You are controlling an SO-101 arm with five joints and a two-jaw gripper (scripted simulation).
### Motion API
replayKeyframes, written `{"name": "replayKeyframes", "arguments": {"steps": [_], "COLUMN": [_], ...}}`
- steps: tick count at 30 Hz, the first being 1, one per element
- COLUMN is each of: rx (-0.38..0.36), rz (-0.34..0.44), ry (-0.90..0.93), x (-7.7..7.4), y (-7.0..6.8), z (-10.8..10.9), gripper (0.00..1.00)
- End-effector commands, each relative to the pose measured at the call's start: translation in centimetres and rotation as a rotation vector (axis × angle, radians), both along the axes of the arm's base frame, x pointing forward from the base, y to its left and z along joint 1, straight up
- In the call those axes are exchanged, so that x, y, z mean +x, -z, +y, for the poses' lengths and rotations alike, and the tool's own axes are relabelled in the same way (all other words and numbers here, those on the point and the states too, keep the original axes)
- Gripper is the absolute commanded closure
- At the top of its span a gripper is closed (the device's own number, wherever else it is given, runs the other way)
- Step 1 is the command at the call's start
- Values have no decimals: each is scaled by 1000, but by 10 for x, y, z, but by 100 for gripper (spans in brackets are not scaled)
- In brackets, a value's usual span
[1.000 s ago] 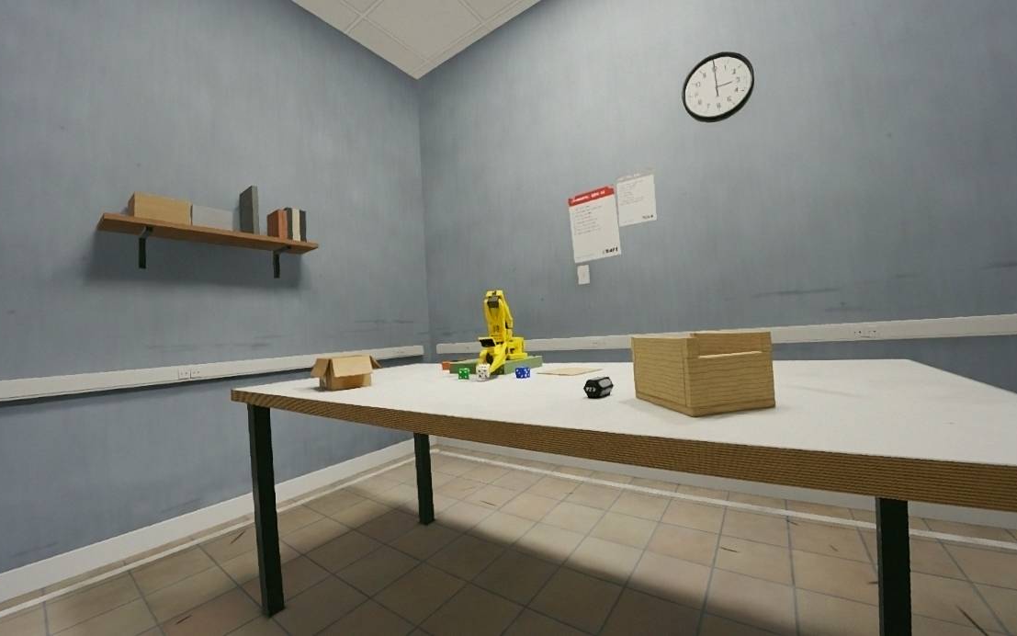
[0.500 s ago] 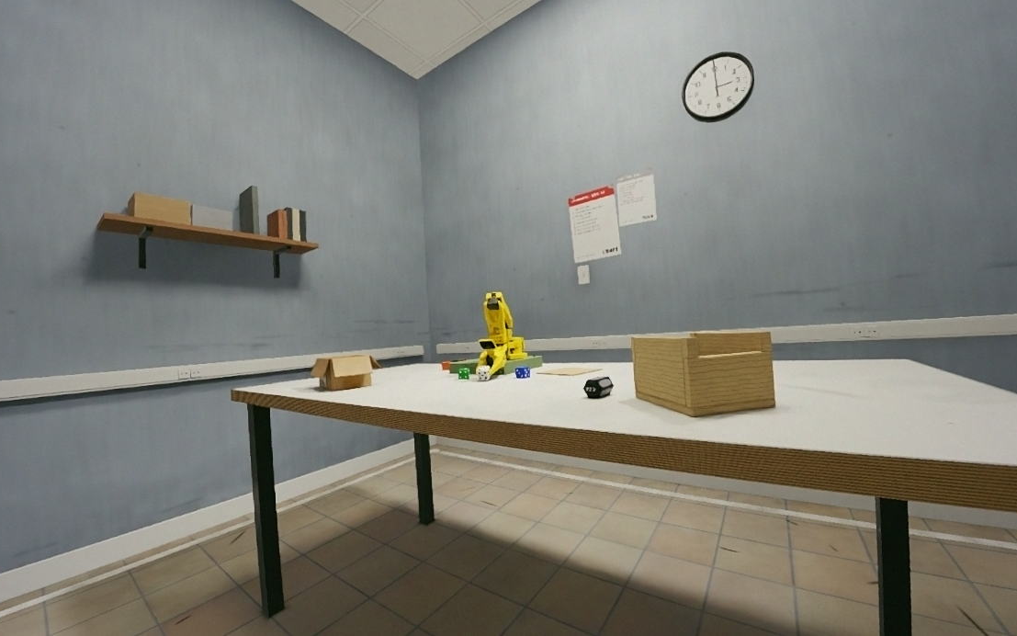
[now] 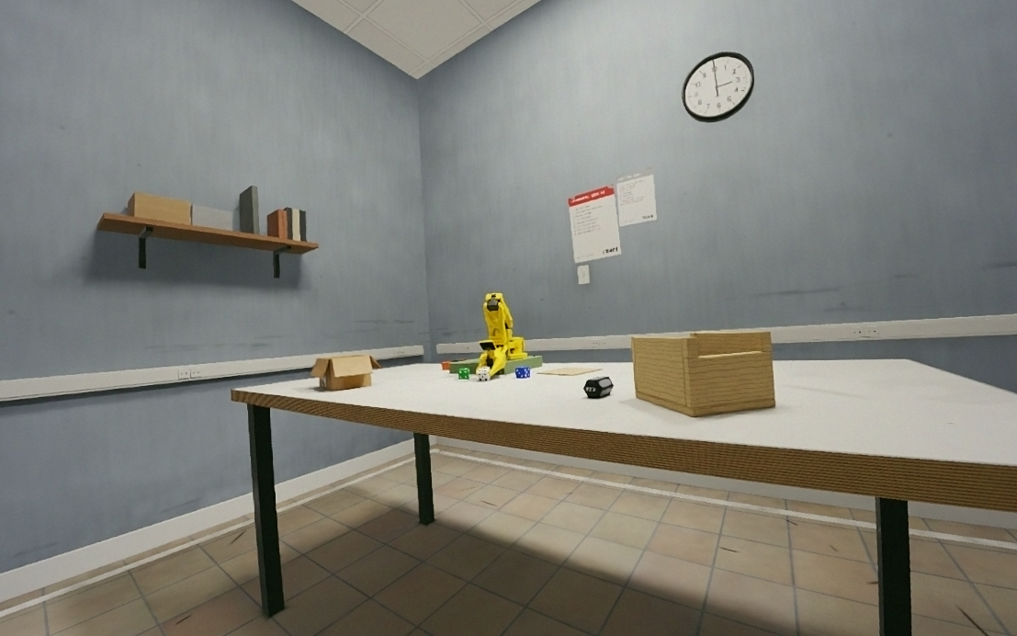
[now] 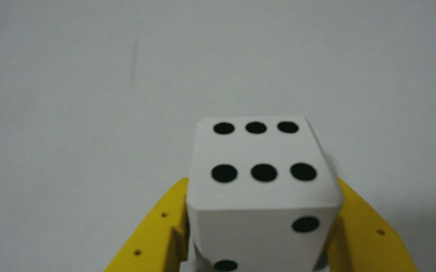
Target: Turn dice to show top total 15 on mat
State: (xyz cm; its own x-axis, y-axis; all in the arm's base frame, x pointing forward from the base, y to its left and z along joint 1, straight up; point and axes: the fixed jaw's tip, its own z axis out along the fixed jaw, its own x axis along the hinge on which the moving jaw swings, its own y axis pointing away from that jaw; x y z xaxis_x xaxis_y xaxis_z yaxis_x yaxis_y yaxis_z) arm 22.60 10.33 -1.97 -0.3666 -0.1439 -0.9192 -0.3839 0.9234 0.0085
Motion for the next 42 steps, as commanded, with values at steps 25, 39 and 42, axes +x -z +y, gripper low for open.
{"name": "replayKeyframes", "arguments": {"steps": [25, 39, 42], "rx": [10, 10, 10], "rz": [-2, -2, -2], "ry": [-9, -9, -9], "x": [-1, -1, -1], "y": [1, 1, 1], "z": [3, 3, 3], "gripper": [92, 82, 81]}}
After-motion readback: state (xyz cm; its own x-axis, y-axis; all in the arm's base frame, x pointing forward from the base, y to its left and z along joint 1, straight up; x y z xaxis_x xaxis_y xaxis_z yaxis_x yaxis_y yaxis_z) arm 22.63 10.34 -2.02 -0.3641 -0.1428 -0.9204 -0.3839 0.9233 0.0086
